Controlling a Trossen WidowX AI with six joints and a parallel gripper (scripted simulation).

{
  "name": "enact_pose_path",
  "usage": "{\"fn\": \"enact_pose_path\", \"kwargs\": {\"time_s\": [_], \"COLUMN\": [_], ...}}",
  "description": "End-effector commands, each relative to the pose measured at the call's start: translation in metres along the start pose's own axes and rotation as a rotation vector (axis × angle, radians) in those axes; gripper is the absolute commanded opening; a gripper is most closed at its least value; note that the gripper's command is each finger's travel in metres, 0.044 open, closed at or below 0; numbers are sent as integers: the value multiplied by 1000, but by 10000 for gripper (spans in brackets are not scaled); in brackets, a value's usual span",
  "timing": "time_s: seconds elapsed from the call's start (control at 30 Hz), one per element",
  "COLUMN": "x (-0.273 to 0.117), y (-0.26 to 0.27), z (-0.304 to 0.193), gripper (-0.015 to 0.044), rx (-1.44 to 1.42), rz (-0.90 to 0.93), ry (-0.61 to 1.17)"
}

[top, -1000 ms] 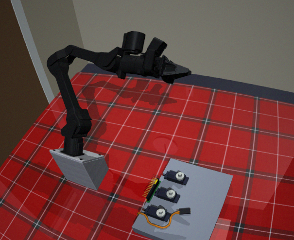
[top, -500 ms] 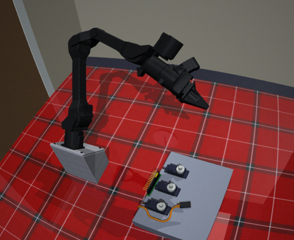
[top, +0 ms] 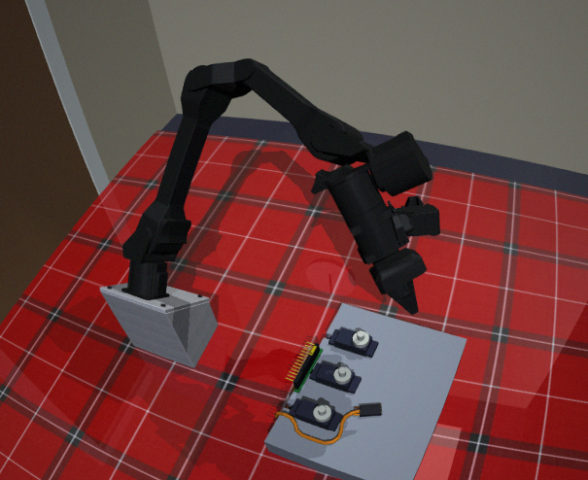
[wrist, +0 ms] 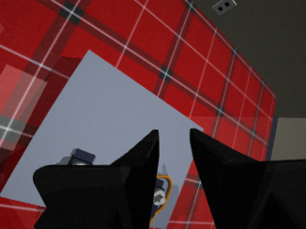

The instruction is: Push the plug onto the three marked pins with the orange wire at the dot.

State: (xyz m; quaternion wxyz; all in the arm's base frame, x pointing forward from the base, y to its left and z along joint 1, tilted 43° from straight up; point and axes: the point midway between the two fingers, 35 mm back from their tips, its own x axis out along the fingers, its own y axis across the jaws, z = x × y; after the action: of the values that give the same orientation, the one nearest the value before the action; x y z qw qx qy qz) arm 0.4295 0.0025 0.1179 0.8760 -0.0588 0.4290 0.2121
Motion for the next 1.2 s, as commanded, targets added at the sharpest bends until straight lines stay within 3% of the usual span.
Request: {"fn": "enact_pose_path", "kwargs": {"time_s": [0.0,0.6,1.17], "x": [24,110,133], "y": [-4,-4,11], "z": [-16,-105,-116], "gripper": [115,115,115], "rx": [15,196,206], "rz": [94,552,569], "ry": [84,366,371]}}
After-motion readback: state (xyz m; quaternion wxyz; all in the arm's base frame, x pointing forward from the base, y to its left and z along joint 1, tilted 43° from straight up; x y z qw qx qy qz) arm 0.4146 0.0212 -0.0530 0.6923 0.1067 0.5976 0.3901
